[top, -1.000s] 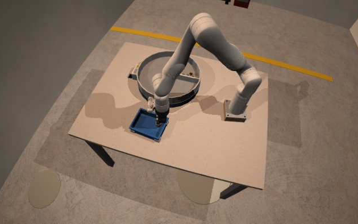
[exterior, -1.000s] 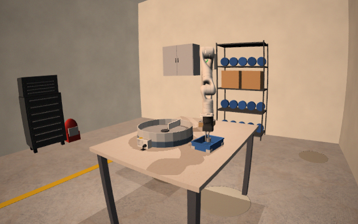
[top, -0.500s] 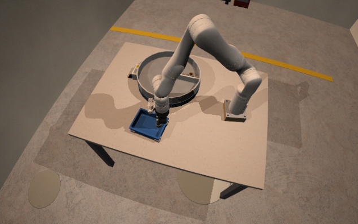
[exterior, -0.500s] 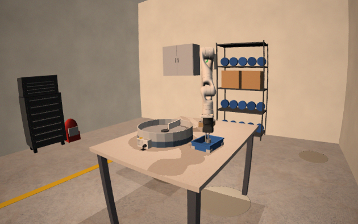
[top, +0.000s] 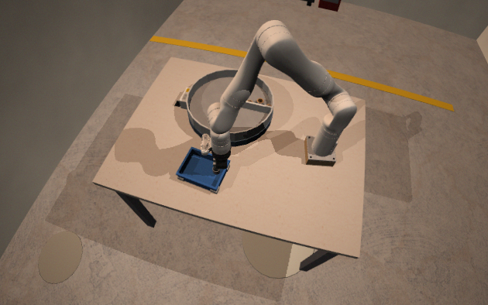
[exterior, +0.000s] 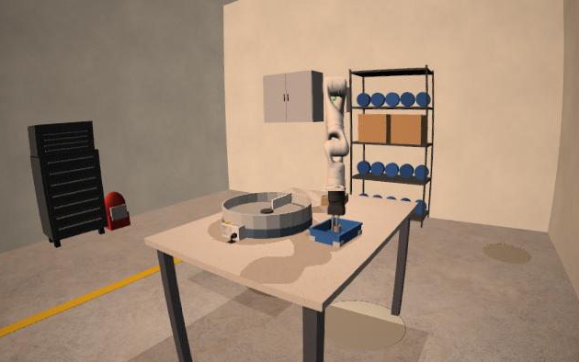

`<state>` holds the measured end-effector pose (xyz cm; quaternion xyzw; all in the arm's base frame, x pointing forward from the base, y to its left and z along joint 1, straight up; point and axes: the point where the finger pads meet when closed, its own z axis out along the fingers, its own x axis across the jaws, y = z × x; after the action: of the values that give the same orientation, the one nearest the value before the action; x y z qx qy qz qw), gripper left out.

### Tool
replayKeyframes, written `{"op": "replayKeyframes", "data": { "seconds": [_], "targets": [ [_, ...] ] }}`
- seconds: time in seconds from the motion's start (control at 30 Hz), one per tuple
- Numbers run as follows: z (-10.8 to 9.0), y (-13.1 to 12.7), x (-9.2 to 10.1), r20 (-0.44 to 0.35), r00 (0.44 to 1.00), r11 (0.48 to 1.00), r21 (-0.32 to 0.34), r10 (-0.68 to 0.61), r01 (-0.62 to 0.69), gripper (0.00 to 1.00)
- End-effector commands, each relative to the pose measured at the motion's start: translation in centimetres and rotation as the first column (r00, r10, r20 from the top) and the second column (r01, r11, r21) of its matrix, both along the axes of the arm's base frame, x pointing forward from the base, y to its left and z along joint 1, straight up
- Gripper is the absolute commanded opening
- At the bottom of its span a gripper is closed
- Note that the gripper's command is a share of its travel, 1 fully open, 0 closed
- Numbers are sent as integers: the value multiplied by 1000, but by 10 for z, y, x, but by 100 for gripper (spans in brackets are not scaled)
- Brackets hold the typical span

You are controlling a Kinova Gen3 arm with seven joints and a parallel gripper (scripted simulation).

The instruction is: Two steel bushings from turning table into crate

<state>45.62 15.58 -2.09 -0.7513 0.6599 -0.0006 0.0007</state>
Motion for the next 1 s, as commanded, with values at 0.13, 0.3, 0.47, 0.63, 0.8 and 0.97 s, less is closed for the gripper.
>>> {"op": "replayKeyframes", "data": {
  "seconds": [0.13, 0.3, 0.47, 0.63, 0.8, 0.97],
  "targets": [
    [1, 0, 1, 2, 1000, 1000, 1, 0, 0, 42],
    [1, 0, 1, 2, 1000, 1000, 1, 0, 0, 42],
    [1, 0, 1, 2, 1000, 1000, 1, 0, 0, 42],
    [1, 0, 1, 2, 1000, 1000, 1, 0, 0, 42],
    [1, 0, 1, 2, 1000, 1000, 1, 0, 0, 42],
    [1, 0, 1, 2, 1000, 1000, 1, 0, 0, 42]
  ]
}}
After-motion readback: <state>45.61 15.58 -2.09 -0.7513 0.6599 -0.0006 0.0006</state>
